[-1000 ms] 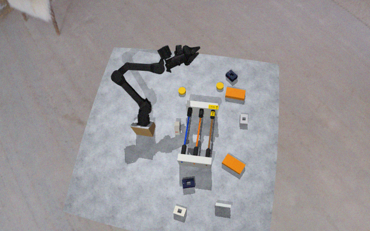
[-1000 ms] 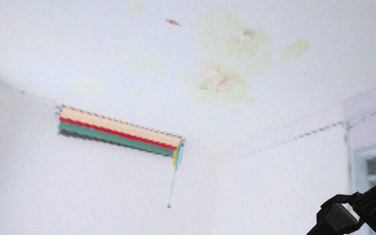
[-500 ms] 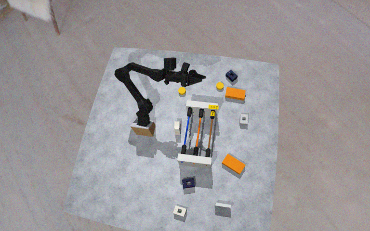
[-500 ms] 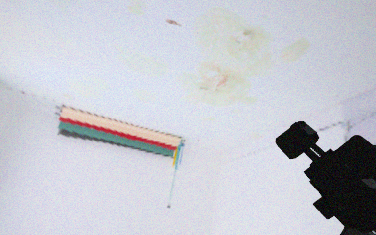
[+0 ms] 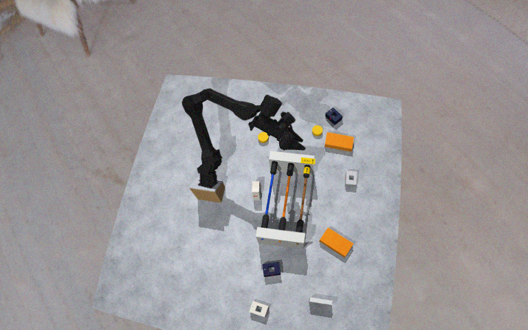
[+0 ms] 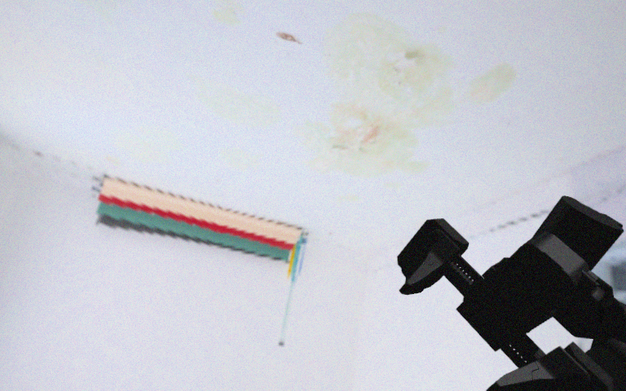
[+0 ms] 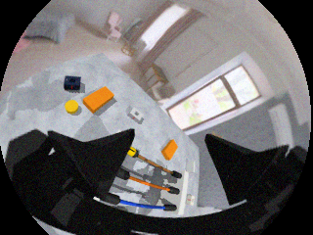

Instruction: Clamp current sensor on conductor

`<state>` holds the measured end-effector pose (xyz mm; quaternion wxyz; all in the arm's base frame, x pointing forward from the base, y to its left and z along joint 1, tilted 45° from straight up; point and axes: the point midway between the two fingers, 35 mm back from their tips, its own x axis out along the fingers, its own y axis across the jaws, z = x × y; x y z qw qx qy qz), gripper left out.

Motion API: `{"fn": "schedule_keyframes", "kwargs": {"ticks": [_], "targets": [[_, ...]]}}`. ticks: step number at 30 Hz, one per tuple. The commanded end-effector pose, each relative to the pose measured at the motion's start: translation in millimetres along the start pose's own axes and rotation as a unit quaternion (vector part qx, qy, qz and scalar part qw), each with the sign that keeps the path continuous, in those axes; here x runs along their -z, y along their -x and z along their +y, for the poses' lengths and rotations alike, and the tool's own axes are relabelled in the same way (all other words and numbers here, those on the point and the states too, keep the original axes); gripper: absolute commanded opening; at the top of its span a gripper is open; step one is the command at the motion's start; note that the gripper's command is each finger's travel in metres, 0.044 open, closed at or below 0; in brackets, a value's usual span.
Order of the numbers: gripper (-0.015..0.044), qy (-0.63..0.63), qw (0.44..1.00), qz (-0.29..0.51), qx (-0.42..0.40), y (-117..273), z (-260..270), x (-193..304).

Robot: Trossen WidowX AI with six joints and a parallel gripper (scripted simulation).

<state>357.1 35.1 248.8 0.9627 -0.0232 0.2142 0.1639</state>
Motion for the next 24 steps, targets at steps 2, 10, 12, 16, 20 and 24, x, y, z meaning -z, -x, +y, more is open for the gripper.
{"fn": "schedule_keyframes", "kwargs": {"ticks": [2,10,12,16,20,24], "targets": [[0.0440,-0.059,0.971,0.154,-0.175,-30,20,35],[0.0440,-0.176,0.900,0.231,-0.325,-38,35,45],[0.0440,-0.176,0.900,0.231,-0.325,-38,35,45],[0.0440,-0.176,0.900,0.231,-0.325,-38,35,45],[0.0440,-0.176,0.900,0.231,-0.325,-38,35,45],[0.0440,-0.176,0.900,0.231,-0.325,-38,35,45]]}}
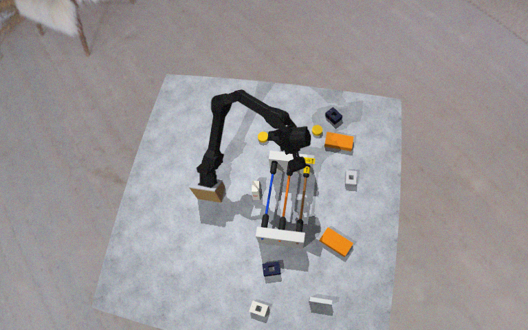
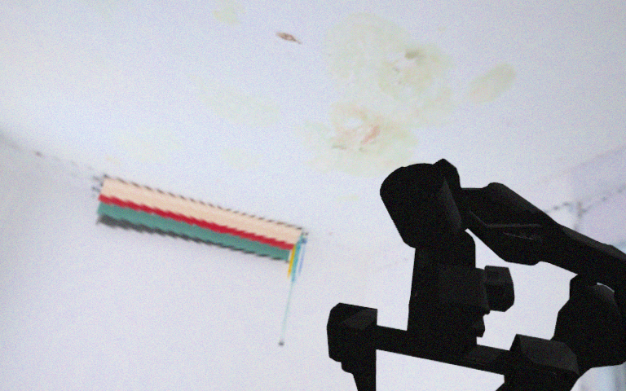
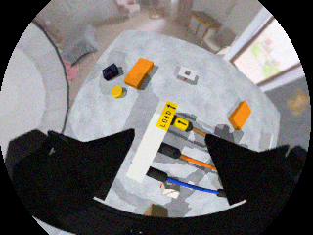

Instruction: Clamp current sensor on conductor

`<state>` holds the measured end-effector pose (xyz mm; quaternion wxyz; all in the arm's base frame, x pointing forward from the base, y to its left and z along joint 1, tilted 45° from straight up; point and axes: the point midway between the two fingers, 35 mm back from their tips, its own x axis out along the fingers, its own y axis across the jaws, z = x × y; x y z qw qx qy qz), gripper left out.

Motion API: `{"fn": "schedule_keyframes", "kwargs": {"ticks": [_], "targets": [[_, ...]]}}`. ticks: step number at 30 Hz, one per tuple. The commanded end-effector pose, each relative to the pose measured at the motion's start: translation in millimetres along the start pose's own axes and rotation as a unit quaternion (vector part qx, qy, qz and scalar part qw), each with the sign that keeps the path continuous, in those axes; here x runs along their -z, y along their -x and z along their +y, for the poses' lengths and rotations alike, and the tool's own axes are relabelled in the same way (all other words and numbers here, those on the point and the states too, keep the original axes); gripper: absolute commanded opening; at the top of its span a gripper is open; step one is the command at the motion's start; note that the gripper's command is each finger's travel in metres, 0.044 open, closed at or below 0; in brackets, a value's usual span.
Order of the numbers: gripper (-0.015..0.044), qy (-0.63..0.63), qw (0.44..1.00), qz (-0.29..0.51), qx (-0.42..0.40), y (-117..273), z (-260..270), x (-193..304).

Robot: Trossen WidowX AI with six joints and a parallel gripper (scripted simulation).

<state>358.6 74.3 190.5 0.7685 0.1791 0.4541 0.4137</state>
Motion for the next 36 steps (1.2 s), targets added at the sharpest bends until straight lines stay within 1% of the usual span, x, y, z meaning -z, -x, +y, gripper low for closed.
{"fn": "schedule_keyframes", "kwargs": {"ticks": [1,10,12,18,23,25,36], "targets": [[0.0440,0.001,1.000,-0.001,-0.004,1,0,-2],[0.0440,0.001,1.000,-0.001,-0.004,1,0,-2],[0.0440,-0.005,1.000,0.007,0.002,0,-6,8],[0.0440,-0.061,0.993,0.093,0.035,0,-41,106],[0.0440,-0.104,0.979,0.175,0.028,3,-42,194],[0.0440,-0.114,0.974,0.196,0.021,3,-38,216],[0.0440,-0.115,0.973,0.198,0.020,0,-38,220]]}}
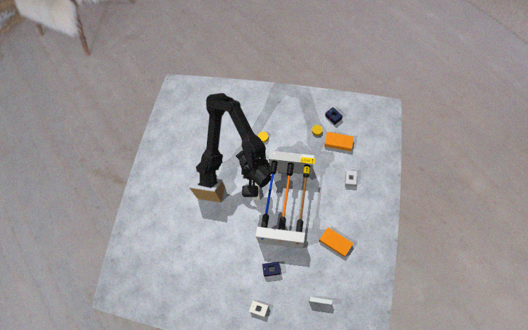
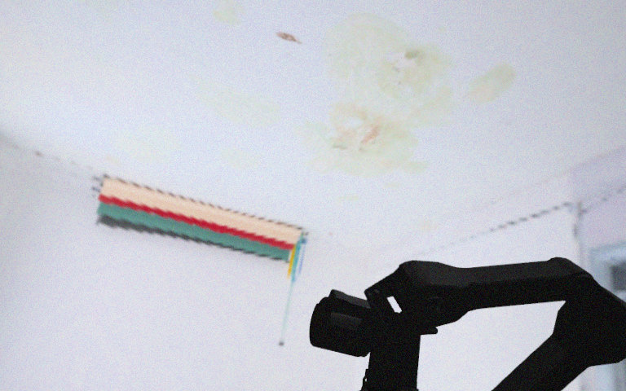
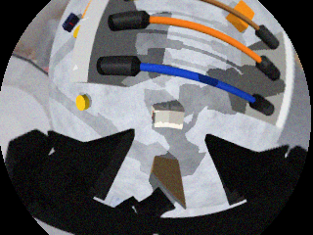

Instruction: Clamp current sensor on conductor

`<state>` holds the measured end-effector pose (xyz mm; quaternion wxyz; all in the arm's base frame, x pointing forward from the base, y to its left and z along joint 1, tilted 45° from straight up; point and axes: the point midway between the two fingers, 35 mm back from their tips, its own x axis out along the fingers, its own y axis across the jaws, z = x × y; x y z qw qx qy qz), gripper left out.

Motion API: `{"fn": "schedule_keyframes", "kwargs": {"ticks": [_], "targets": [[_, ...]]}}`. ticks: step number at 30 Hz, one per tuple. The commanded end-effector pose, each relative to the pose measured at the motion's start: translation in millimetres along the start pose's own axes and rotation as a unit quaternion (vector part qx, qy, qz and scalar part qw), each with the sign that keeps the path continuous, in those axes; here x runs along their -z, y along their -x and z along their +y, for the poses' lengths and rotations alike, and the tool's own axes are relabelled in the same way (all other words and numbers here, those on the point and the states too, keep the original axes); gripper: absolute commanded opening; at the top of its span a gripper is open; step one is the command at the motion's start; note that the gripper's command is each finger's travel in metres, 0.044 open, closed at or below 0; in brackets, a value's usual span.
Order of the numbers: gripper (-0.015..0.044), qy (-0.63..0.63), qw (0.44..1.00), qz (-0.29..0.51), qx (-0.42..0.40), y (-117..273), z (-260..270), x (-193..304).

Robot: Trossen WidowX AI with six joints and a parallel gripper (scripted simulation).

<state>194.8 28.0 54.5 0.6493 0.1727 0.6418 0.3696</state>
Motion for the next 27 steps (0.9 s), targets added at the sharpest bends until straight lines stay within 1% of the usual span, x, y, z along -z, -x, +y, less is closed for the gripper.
{"fn": "schedule_keyframes", "kwargs": {"ticks": [1,27], "targets": [[0.0440,-0.001,1.000,0.005,0.000,-6,0,4],[0.0440,-0.001,1.000,0.005,0.000,-49,0,4]]}}
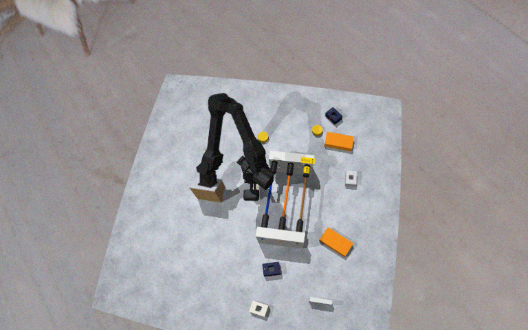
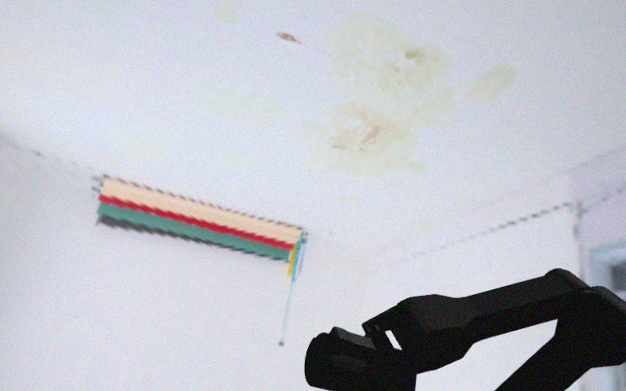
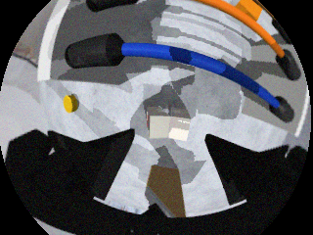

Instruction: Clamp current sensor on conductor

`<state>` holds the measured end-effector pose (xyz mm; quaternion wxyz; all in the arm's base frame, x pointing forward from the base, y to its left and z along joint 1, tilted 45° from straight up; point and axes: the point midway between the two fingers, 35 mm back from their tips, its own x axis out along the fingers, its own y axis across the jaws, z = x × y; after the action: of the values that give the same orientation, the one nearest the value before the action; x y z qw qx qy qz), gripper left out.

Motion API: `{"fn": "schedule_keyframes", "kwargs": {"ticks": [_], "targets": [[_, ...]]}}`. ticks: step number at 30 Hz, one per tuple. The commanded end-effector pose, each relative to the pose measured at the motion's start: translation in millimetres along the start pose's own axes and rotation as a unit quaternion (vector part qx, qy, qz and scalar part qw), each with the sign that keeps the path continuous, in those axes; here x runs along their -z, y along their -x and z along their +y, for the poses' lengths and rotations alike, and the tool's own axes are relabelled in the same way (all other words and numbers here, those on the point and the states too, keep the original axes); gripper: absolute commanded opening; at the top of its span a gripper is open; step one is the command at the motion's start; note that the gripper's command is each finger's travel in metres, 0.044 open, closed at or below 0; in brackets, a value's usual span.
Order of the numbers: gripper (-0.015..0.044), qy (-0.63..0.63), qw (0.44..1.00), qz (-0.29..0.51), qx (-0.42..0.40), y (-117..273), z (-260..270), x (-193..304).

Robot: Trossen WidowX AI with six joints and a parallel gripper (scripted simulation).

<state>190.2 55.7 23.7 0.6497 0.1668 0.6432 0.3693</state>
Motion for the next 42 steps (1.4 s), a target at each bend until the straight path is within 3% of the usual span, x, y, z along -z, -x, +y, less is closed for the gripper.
{"fn": "schedule_keyframes", "kwargs": {"ticks": [1,10,17,28,35,42], "targets": [[0.0440,-0.004,1.000,0.002,-0.005,-9,2,3],[0.0440,-0.003,1.000,0.002,-0.006,-19,3,4],[0.0256,0.000,1.000,0.001,-0.002,-15,2,1],[0.0183,0.000,1.000,0.001,-0.002,-15,2,1],[0.0000,-0.001,1.000,0.001,0.002,7,-2,-3],[0.0000,-0.004,1.000,0.002,0.005,44,-5,-6]]}}
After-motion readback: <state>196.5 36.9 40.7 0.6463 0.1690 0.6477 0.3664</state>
